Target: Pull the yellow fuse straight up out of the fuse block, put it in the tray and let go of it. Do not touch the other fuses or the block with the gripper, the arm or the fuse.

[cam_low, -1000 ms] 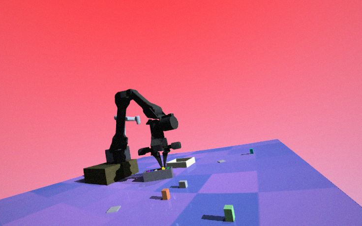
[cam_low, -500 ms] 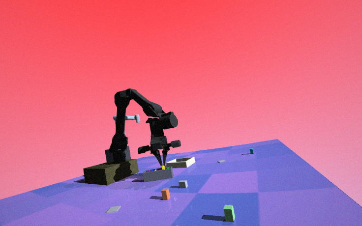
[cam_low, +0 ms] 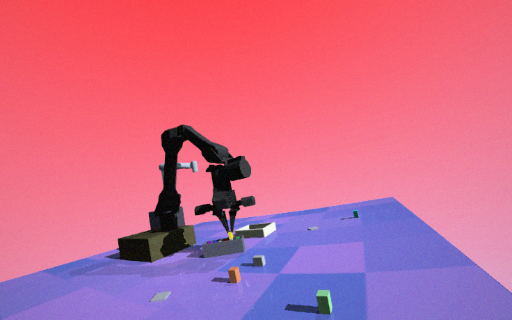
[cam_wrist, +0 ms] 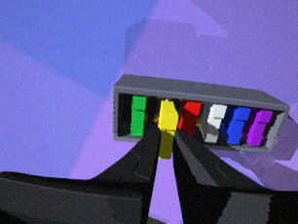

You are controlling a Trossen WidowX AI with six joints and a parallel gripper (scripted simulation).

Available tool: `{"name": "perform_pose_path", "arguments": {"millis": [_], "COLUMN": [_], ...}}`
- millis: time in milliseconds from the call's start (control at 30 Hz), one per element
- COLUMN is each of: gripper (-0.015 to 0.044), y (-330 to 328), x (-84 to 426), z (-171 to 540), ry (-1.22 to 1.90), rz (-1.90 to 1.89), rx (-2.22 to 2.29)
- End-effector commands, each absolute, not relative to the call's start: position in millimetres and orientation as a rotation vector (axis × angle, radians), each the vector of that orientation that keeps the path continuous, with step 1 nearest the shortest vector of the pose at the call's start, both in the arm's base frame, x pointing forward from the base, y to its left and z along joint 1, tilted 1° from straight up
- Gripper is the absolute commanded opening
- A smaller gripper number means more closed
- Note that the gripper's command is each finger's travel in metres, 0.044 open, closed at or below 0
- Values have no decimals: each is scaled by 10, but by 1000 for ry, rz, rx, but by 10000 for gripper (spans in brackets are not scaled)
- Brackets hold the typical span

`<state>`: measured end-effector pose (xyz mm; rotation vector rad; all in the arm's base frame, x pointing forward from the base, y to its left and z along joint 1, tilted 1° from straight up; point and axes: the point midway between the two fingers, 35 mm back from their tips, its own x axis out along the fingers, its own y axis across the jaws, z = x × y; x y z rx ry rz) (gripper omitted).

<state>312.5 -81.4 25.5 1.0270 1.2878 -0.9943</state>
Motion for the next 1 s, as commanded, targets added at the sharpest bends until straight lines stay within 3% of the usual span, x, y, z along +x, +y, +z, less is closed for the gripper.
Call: {"name": "perform_pose_path", "arguments": {"millis": [0,967], "gripper": [0,0], "y": [-819,-818], "x": [3127,3117], "z": [290,485], "ry": [1283,1281], "rz": [-997,-998], "rx": [1029,1029]}}
